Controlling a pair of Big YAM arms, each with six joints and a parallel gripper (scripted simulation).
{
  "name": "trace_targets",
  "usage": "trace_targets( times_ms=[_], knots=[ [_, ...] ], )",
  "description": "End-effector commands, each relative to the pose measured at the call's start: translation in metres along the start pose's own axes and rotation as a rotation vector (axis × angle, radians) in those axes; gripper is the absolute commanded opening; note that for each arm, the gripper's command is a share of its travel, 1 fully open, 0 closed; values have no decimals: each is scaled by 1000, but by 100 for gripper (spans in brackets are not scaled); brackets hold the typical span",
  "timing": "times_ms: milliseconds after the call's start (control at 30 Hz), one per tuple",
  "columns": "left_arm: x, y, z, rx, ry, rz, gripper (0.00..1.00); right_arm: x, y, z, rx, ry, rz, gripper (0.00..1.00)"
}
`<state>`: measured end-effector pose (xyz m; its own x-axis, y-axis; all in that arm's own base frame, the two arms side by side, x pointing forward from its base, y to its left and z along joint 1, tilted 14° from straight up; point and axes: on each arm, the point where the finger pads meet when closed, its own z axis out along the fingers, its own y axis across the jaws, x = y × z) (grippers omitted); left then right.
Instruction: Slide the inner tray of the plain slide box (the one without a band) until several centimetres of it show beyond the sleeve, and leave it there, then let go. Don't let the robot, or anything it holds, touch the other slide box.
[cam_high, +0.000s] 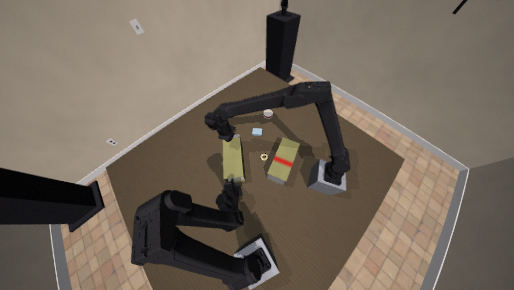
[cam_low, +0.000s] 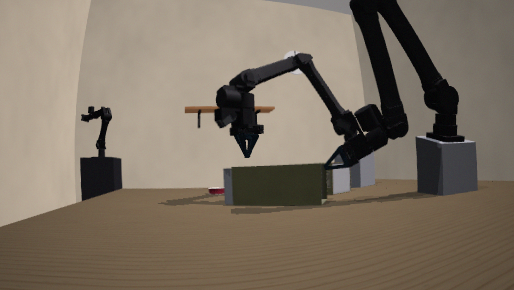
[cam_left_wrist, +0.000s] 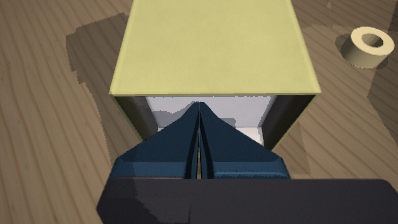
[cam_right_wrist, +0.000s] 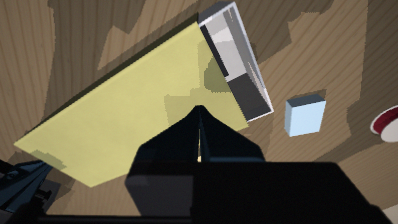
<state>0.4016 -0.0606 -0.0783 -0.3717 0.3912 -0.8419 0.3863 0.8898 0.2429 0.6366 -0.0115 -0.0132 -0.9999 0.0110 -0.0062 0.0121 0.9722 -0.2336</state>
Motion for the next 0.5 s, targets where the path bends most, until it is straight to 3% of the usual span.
trace_targets(
  times_ms=[0, 100, 133, 167, 467],
  knots=[
    [2, 3, 1, -8, -5, -5, 0, 0, -4, -8, 1, -1, 13, 0],
    [2, 3, 1, -8, -5, -5, 0, 3, 3, -7, 2, 3, 4, 0],
    [2, 3, 1, -8, -5, -5, 0, 3, 9, -20, 1, -14, -6, 0],
    [2, 3, 1, -8, -5, -5, 0, 0, 4, 1, 1, -4, 6, 0],
    [2, 3, 1, -8, -5, -5, 0, -6, 3, -3, 1, -12, 6, 0]
  ],
)
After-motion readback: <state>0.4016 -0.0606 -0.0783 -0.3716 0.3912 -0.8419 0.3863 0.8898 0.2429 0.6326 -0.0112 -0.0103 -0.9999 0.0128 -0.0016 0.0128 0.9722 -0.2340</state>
